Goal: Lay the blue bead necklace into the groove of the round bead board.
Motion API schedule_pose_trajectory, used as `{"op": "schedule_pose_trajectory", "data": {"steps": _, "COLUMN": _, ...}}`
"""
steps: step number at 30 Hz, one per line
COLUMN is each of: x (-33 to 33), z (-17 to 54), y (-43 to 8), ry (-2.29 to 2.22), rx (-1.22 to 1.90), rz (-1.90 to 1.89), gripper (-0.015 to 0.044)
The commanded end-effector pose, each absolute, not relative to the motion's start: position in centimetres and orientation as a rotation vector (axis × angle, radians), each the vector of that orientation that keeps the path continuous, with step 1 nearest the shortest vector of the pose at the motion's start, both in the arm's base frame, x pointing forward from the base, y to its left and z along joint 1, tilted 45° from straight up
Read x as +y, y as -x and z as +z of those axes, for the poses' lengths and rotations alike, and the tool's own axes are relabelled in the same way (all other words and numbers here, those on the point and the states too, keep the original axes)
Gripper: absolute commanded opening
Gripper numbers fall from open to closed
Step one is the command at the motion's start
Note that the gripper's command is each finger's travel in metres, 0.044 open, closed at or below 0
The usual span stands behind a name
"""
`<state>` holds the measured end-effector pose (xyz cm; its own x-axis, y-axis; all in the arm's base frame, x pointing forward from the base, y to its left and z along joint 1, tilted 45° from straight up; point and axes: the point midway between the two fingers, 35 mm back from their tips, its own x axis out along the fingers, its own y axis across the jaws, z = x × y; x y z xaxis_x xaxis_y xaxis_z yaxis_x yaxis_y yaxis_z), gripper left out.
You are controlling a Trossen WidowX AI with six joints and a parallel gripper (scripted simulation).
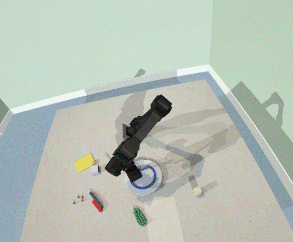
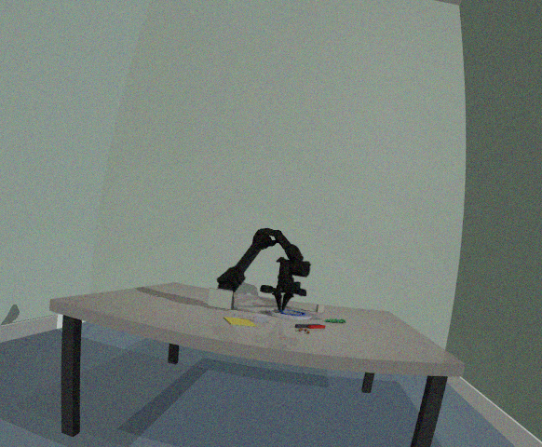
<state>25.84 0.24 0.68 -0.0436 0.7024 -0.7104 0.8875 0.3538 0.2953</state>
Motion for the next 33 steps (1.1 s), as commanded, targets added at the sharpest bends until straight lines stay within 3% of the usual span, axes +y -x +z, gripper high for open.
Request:
{"op": "schedule_pose_trajectory", "data": {"steps": 1, "x": 0.24, "z": 0.53, "y": -25.58, "ry": -1.396, "rx": 1.804, "rz": -0.287, "gripper": 0.0000}}
{"op": "schedule_pose_trajectory", "data": {"steps": 11, "x": 0.82, "z": -0.04, "y": -25.54, "ry": -1.396, "rx": 1.804, "rz": -0.287, "gripper": 0.0000}}
{"op": "schedule_pose_trajectory", "data": {"steps": 27, "x": 0.28, "z": 0.50, "y": -25.59, "ry": -1.396, "rx": 1.803, "rz": -0.286, "gripper": 0.0420}}
{"op": "schedule_pose_trajectory", "data": {"steps": 33, "x": 0.28, "z": 0.56, "y": -25.62, "ry": -1.396, "rx": 1.804, "rz": -0.287, "gripper": 0.0440}}
